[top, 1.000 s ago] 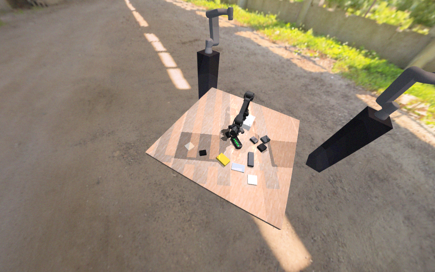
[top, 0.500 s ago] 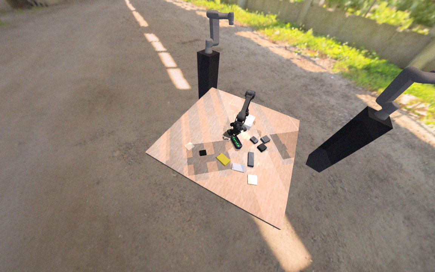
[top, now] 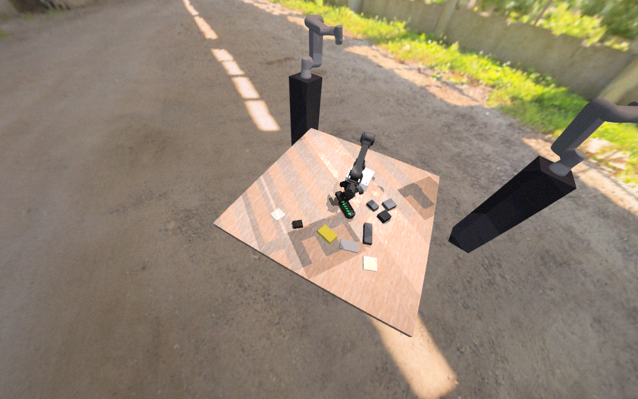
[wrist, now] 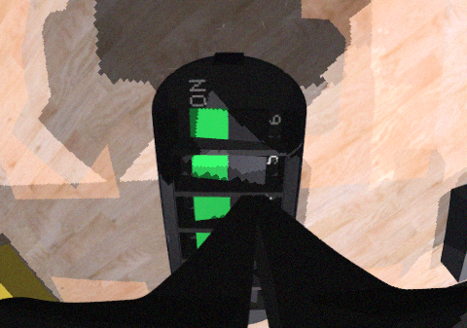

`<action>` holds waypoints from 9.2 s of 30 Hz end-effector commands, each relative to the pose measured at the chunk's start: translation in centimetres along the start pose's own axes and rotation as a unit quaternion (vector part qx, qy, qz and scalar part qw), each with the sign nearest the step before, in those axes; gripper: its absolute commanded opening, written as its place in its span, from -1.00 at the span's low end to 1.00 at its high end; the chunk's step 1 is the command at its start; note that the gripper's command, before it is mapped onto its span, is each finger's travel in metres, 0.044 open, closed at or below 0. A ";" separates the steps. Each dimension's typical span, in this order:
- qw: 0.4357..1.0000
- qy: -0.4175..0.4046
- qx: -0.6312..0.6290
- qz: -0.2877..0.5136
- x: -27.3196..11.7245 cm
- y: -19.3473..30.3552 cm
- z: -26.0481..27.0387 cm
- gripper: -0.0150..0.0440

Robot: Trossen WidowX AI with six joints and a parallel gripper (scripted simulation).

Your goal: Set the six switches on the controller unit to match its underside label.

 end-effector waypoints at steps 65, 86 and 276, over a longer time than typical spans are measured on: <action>1.000 0.002 0.004 -0.002 0.5 2.1 1.6 -0.49; 1.000 0.002 0.005 -0.003 3.4 2.1 1.5 -0.49; 1.000 0.007 -0.002 -0.009 -3.3 1.9 -3.9 -0.14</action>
Point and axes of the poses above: the point midway between the two fingers, 35 mm back from their tips, its own x axis out along the fingers, its own z axis across the jaws, y = z × x, the point moved 7 cm from there along -x, back along the fingers, and after that the axes turned 11 degrees about x, right-handed, at the moved point
